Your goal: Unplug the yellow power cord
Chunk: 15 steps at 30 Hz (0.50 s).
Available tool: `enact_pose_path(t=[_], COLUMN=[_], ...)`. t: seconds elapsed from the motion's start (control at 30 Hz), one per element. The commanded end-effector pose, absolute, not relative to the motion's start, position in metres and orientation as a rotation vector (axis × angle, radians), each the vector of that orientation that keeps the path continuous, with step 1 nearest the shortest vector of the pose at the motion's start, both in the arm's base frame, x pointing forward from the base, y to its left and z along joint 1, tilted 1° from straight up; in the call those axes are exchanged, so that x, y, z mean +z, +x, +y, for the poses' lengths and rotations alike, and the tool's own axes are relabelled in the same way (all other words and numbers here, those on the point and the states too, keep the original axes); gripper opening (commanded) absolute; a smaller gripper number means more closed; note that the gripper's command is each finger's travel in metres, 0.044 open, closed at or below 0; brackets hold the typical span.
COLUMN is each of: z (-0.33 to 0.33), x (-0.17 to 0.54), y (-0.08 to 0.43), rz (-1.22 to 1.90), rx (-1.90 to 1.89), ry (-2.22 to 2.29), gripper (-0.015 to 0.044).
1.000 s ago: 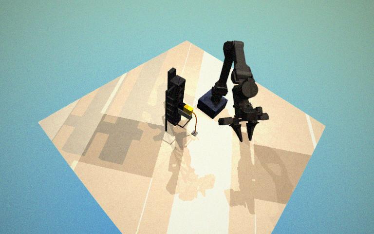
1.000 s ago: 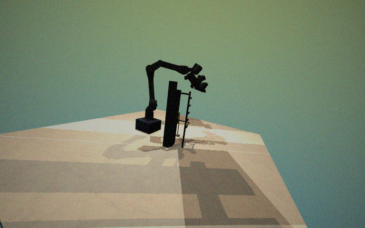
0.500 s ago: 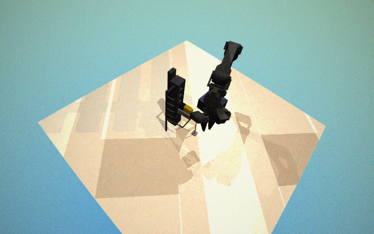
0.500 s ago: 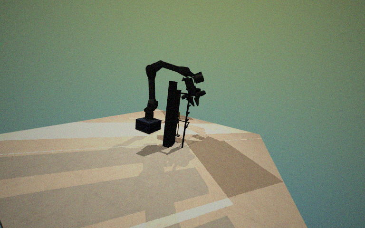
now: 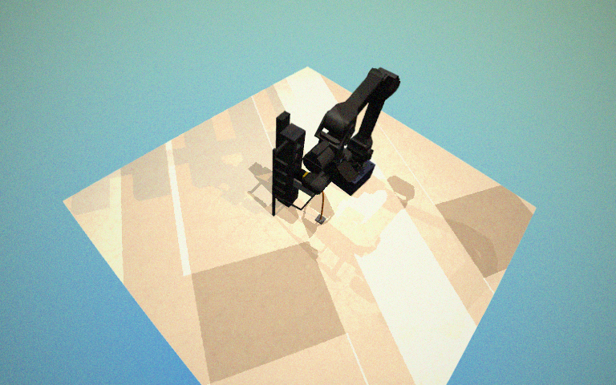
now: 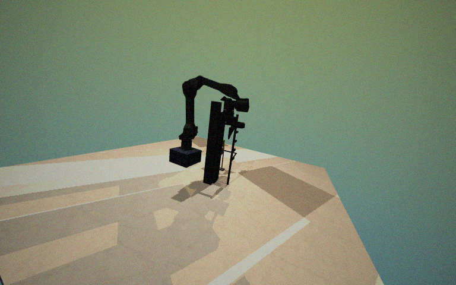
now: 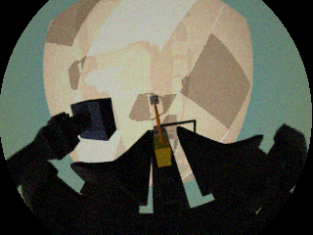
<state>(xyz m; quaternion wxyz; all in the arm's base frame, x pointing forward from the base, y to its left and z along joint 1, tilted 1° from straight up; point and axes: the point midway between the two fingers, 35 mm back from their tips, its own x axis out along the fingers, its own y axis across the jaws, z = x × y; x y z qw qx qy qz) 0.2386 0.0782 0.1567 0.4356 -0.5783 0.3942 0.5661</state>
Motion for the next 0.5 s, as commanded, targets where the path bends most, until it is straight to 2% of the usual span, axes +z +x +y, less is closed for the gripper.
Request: enact_pose_path(t=[0.0, 0.47], z=[0.074, 0.06], x=[0.156, 0.156], y=[0.236, 0.243], rz=[0.989, 0.99], rx=[1.435, 1.434], ry=[-1.455, -1.456], gripper=[0.016, 0.016])
